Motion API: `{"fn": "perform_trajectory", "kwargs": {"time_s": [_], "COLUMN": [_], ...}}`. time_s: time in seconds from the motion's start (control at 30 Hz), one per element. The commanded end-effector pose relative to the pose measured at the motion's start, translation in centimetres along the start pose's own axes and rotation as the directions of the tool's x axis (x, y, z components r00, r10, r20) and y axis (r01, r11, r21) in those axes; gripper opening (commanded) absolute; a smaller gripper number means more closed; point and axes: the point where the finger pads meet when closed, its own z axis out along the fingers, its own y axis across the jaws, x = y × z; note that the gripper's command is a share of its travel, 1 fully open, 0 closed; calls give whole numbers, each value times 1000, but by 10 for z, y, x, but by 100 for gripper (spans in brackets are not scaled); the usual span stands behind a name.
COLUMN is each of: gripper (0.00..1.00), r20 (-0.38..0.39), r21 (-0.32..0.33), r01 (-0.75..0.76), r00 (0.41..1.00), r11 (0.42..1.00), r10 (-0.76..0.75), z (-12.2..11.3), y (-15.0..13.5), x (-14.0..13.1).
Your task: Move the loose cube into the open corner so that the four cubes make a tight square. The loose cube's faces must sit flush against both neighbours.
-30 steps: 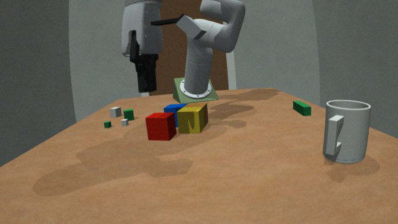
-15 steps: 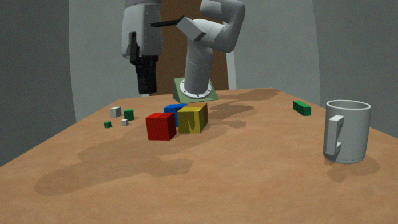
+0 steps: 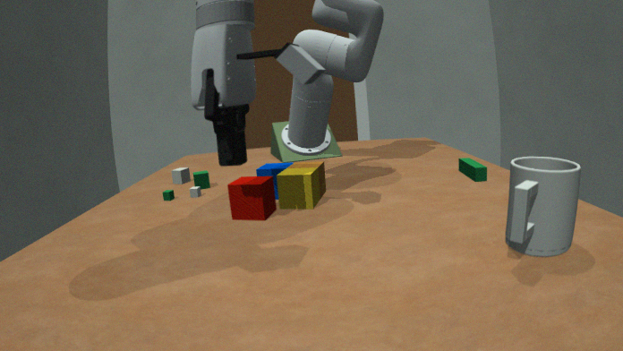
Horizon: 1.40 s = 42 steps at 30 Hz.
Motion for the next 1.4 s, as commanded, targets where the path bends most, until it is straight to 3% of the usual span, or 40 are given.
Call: {"fn": "perform_trajectory", "kwargs": {"time_s": [0.0, 0.6, 1.37], "gripper": [0, 0, 0], "r20": [0, 0, 0], "r21": [-5, -5, -5], "r01": [0, 0, 0], "r00": [1000, 1000, 1000], "r11": [1000, 1000, 1000], "r10": [0, 0, 0], "z": [13, 57, 71], "y": [2, 2, 2], "x": [0, -1, -1]}}
